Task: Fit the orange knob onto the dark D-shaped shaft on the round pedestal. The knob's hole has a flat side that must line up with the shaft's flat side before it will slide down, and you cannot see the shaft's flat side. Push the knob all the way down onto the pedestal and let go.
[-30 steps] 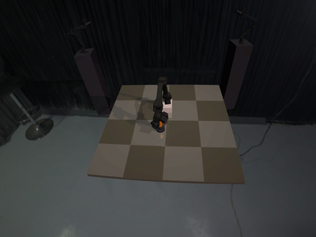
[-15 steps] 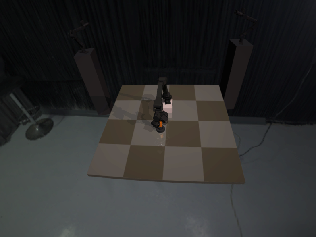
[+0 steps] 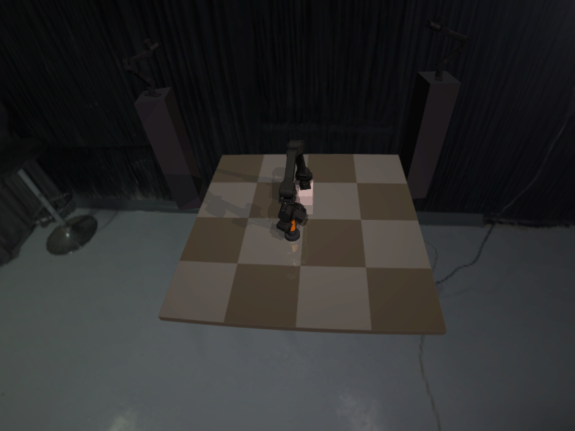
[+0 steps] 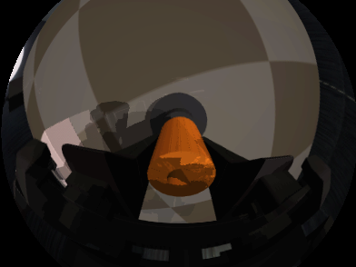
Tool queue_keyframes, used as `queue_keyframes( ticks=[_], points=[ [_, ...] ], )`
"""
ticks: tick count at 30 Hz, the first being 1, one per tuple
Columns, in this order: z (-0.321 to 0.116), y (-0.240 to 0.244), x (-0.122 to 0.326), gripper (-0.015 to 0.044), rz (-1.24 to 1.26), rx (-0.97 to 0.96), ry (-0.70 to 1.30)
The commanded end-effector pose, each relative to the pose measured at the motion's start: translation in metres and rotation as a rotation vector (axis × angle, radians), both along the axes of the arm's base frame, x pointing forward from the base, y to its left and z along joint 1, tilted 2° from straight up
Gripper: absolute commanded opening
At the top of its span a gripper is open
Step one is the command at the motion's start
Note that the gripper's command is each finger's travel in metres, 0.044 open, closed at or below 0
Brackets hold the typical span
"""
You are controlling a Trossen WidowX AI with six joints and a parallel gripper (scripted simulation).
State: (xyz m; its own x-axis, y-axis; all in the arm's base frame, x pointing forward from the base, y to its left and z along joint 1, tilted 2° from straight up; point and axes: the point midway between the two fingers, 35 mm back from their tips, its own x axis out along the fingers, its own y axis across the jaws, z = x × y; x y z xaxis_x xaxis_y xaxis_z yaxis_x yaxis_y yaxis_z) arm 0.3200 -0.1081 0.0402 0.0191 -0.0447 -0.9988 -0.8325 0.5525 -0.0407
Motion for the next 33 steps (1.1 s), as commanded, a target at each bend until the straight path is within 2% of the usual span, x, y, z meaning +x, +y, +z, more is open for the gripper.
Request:
queue_keyframes(
  ticks=[1,23,30,33],
  points=[
    [-0.0011,-0.0006,0.0013,0.0000,0.008,-0.002,-0.005],
    [0.0028,0.0018,-0.0045,0.0000,0.008,-0.001,-0.004],
    [0.0049,0.0022,-0.0050,0.0000,0.206,-0.006,0.005],
    [0.0047,0.0021,-0.0047,0.0000,0.217,-0.006,0.005]
  ],
)
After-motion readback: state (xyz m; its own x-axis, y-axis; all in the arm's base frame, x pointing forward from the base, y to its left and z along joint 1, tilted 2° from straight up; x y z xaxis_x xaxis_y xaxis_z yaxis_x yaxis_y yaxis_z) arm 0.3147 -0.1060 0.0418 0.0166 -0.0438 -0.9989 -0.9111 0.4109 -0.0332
